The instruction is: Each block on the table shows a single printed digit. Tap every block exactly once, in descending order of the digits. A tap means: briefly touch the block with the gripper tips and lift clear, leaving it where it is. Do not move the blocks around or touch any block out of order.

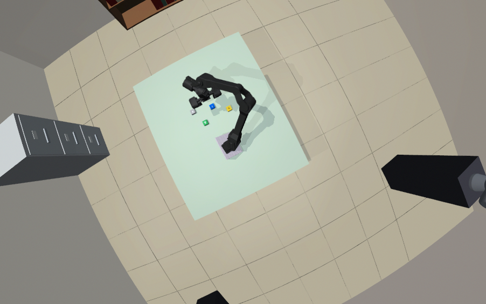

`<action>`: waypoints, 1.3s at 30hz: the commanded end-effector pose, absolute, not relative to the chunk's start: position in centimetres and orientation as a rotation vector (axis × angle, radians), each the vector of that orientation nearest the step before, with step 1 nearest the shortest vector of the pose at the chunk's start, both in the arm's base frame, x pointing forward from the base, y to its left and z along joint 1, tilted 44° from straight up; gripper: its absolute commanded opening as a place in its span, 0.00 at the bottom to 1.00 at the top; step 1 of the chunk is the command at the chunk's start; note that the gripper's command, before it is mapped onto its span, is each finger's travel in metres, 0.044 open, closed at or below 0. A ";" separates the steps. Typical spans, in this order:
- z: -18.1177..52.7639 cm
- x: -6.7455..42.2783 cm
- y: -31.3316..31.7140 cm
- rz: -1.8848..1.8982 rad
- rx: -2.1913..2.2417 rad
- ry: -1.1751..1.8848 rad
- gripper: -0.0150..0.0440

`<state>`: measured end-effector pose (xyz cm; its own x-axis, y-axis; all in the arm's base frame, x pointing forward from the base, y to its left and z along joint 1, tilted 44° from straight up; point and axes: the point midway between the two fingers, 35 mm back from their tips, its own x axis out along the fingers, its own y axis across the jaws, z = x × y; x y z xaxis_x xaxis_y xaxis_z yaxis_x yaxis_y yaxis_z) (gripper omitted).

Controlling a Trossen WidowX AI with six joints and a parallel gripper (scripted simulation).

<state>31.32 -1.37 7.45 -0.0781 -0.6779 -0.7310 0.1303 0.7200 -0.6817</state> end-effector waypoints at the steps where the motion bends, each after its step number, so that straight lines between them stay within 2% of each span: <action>1: 6.9 30.8 -0.6 -0.703 -0.472 1.510 0.93; 8: 2.0 23.6 5.4 -0.702 -0.471 1.514 0.93; 15: 1.9 23.4 5.5 -0.702 -0.472 1.514 0.93; 22: -3.8 22.8 0.2 -0.704 -0.473 1.513 0.62; 29: -4.0 22.8 0.0 -0.705 -0.474 1.513 0.31; 39: -4.0 22.8 0.0 -0.705 -0.474 1.513 0.29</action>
